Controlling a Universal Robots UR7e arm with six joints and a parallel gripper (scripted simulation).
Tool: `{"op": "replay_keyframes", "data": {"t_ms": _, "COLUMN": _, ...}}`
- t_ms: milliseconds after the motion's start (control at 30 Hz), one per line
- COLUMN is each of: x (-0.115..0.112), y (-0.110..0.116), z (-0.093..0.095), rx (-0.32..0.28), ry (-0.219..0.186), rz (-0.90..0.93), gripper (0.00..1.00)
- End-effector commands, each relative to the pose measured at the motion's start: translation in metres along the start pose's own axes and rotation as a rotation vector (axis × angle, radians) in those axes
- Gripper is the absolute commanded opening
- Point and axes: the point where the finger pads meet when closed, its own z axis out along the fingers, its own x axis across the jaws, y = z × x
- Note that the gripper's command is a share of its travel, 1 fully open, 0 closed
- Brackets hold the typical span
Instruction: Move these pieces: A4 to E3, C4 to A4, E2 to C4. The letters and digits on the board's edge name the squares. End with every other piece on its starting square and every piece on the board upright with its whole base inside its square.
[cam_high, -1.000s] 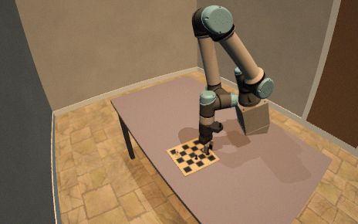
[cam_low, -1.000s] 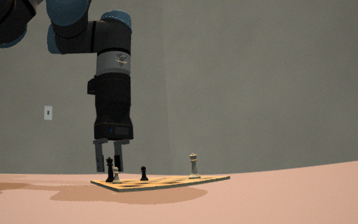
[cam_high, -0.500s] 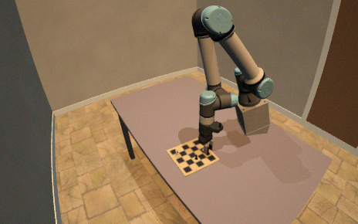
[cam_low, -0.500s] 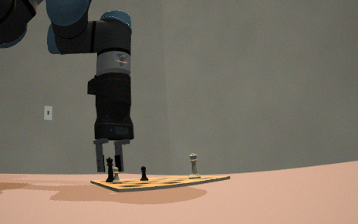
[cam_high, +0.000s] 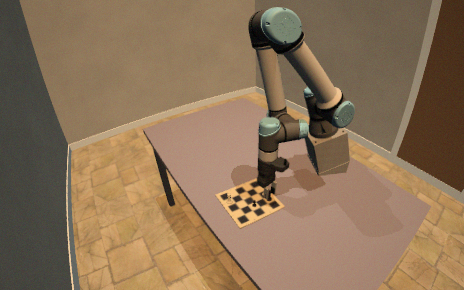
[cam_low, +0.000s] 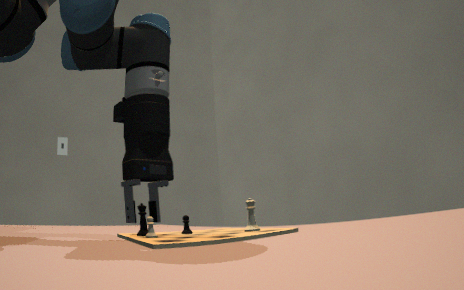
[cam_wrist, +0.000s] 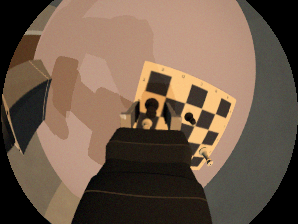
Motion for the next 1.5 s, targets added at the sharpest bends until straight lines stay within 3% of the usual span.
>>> {"op": "replay_keyframes", "data": {"t_ms": 0, "x": 0.0004, "y": 0.0006, "z": 0.0, "rx": 0.0, "ry": 0.001, "rz": 0.0, "gripper": 0.79}}
{"op": "replay_keyframes", "data": {"t_ms": 33, "x": 0.0004, "y": 0.0006, "z": 0.0, "rx": 0.0, "ry": 0.001, "rz": 0.0, "gripper": 0.0}}
{"op": "replay_keyframes", "data": {"t_ms": 1467, "x": -0.0005, "y": 0.0, "z": -0.0041, "rx": 0.0, "ry": 0.001, "rz": 0.0, "gripper": 0.0}}
